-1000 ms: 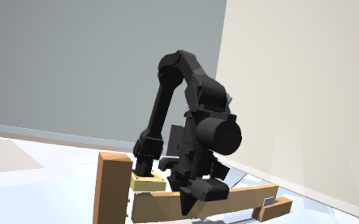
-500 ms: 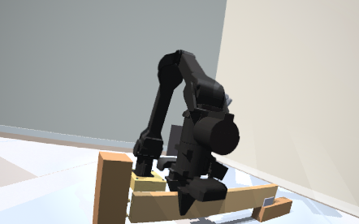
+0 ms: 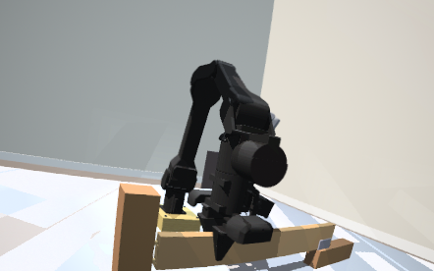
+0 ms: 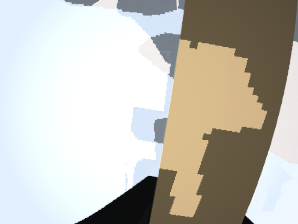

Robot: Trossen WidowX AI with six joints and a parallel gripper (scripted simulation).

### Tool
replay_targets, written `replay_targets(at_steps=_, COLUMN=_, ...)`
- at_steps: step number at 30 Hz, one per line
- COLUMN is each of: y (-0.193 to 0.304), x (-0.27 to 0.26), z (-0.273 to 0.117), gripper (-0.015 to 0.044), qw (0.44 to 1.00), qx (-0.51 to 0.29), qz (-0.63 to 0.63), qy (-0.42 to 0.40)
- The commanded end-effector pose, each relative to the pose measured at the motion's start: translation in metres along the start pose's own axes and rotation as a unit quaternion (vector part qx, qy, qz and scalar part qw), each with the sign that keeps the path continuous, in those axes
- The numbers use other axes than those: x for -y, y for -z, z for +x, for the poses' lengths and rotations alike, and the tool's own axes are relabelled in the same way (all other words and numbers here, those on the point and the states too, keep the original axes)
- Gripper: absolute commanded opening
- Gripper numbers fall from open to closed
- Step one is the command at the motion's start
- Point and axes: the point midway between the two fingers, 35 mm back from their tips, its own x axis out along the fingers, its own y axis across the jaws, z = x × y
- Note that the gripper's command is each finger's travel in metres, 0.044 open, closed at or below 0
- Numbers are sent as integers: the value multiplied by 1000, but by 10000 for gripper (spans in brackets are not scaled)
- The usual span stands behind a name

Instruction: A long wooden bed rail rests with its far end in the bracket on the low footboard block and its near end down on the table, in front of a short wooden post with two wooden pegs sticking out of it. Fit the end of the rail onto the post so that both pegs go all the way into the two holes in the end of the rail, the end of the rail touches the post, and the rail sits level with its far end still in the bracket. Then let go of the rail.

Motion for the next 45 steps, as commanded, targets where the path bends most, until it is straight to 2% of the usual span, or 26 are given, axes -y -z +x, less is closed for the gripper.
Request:
replay_targets(at_steps=1, y=1, x=3, z=-2, gripper=0, qw=1000, qx=0, qz=-1, qy=4)
replay_targets(at_steps=45, y=15, x=3, z=-2, gripper=0, qw=1000, qx=0, qz=-1, qy=4)
